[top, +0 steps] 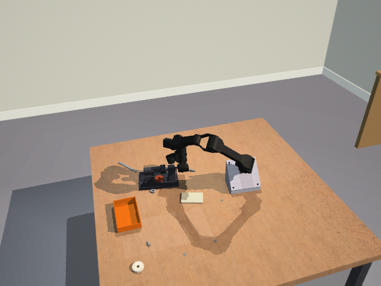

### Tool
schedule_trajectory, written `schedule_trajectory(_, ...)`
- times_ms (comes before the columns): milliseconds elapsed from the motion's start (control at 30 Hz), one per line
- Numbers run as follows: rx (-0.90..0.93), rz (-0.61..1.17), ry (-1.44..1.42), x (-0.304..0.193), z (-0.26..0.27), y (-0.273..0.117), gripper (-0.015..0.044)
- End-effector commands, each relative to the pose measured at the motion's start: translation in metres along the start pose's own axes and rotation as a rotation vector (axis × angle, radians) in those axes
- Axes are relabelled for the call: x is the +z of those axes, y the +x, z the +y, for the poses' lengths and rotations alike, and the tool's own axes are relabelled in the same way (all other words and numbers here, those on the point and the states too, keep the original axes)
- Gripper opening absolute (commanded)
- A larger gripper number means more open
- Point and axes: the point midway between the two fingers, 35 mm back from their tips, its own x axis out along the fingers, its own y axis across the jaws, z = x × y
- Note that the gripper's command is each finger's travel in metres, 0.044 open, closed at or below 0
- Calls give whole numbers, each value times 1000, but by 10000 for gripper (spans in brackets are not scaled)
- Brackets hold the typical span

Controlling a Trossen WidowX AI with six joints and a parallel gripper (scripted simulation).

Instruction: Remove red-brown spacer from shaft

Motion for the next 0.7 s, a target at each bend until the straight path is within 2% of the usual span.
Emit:
schedule_trajectory(0,-2,-7,1,1,-1,-1,0)
schedule_trajectory(667,-2,-7,1,-1,-1,-1,0)
